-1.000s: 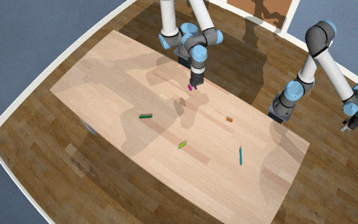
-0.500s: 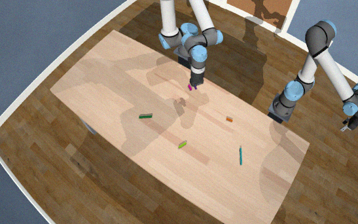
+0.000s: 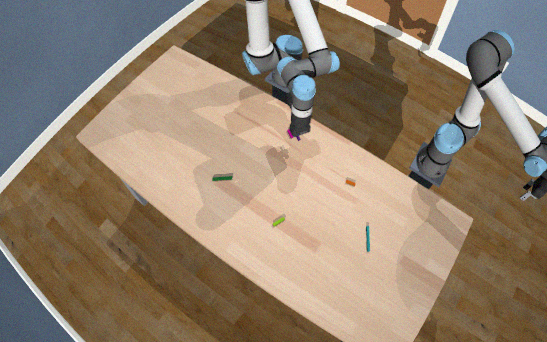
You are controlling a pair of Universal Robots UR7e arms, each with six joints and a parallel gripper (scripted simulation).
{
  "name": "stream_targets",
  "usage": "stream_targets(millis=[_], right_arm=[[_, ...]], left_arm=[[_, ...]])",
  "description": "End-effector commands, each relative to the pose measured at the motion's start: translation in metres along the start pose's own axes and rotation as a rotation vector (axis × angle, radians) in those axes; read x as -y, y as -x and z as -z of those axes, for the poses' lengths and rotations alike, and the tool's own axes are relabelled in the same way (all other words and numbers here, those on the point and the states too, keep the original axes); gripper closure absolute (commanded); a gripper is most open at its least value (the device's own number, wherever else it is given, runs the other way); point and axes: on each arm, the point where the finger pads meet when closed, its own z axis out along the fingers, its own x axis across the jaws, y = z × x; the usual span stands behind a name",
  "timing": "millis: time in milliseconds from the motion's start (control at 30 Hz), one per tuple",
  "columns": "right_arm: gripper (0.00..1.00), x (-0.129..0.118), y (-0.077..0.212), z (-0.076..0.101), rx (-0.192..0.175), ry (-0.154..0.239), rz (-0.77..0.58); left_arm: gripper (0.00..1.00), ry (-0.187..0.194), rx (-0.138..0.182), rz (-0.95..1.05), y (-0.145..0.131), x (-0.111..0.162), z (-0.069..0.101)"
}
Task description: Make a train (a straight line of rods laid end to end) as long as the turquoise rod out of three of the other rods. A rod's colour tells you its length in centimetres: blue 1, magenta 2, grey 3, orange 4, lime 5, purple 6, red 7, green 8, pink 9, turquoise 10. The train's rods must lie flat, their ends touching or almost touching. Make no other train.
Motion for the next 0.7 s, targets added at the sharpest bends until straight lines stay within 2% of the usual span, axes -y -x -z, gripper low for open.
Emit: stream_targets(millis=[0, 167, 433, 667], right_arm=[[0.76, -0.001, 0.0, -0.023, 0.0, 0.004, 0.0], [0.76, -0.001, 0.0, -0.042, 0.0, 0.003, 0.0], [0.76, -0.001, 0.001, -0.055, 0.0, 0.003, 0.0], [0.76, -0.001, 0.001, -0.057, 0.0, 0.003, 0.0]], left_arm=[[0.0, 0.001, 0.0, 0.0, 0.0, 0.0, 0.0], [0.0, 0.001, 0.0, 0.0, 0.0, 0.0, 0.0], [0.0, 0.001, 0.0, 0.0, 0.0, 0.0, 0.0], [0.0, 0.001, 0.0, 0.0, 0.0, 0.0, 0.0]])
